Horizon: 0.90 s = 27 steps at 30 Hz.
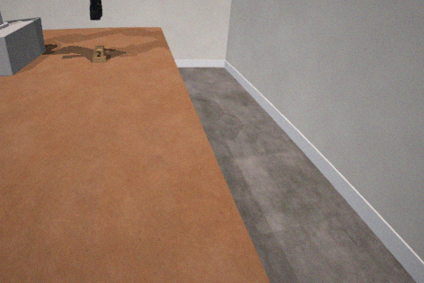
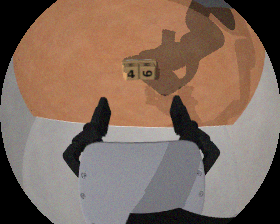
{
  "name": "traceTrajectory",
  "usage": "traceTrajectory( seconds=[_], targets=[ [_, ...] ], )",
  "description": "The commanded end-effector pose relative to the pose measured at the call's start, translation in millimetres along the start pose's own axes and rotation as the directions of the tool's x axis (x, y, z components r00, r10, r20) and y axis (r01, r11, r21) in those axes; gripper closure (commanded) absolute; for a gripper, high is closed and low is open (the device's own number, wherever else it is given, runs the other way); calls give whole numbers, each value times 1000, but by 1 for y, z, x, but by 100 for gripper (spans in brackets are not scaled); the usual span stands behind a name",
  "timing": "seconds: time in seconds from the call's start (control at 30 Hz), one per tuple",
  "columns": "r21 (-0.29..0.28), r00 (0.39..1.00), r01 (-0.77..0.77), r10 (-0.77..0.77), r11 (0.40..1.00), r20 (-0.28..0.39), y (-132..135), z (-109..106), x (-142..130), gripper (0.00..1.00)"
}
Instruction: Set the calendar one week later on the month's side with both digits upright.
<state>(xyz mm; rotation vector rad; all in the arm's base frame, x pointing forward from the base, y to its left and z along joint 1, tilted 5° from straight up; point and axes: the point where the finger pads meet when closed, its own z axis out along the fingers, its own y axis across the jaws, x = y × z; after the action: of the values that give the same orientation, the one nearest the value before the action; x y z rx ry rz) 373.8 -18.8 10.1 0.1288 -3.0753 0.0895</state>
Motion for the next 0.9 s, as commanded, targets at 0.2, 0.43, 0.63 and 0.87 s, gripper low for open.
traceTrajectory(
  seconds=[0.2,0.43,0.63,0.87],
  targets=[
    [-9,973,232,-232,973,-17,14,5,18,0],
    [-19,906,422,-423,906,-27,26,9,33,0],
    [-26,841,539,-540,842,-29,34,12,43,0],
    [-37,686,726,-727,687,-28,47,15,59,0]
  ],
)
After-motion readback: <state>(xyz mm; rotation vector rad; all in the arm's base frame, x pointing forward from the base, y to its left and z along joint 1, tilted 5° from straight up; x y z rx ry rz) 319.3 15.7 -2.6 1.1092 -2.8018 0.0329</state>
